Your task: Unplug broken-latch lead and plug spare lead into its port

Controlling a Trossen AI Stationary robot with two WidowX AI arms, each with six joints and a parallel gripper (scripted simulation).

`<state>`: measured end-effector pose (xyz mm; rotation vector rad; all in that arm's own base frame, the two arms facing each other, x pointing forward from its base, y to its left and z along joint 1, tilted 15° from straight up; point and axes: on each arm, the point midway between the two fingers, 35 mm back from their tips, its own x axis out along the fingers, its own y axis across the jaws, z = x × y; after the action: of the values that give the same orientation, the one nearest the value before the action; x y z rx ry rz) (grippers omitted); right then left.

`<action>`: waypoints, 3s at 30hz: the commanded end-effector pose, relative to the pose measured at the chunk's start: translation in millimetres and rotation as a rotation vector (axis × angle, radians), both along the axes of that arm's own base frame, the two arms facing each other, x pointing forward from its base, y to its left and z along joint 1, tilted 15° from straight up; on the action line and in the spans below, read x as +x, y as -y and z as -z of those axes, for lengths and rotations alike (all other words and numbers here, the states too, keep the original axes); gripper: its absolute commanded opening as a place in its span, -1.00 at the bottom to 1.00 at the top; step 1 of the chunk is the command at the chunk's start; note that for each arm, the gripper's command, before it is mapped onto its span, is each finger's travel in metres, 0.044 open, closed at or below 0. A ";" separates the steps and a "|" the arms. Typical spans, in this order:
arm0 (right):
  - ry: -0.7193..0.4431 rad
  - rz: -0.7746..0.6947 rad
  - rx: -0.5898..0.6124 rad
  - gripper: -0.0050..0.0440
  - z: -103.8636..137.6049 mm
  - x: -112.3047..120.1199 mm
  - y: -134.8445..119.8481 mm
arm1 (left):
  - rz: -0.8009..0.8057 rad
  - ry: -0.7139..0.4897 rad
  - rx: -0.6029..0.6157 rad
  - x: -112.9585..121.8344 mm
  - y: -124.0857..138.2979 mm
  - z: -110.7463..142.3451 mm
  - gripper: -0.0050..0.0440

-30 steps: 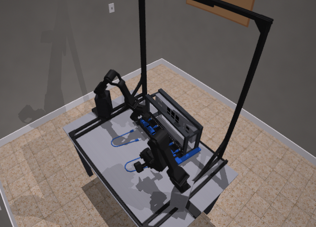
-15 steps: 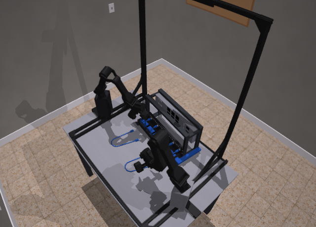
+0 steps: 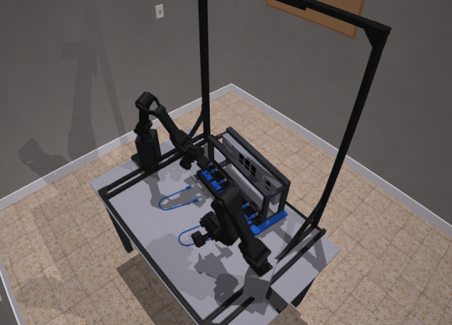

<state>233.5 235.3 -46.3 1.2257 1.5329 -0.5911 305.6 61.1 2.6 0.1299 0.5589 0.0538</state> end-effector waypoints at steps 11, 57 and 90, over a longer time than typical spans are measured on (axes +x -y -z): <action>0.003 0.034 -0.006 -0.08 -7.3 12.4 47.2 | 0.000 0.000 0.000 0.0 0.0 0.0 1.00; 0.002 0.141 -0.111 -0.08 -3.6 47.0 -27.7 | 0.000 0.000 0.000 0.0 0.0 0.0 1.00; 0.002 0.141 -0.111 -0.08 53.6 53.6 -44.6 | 0.000 0.000 0.000 0.0 0.0 0.0 1.00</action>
<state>285.8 279.5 -99.0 1.2504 1.4079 -0.7535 305.6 61.1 2.7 0.1299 0.5589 0.0538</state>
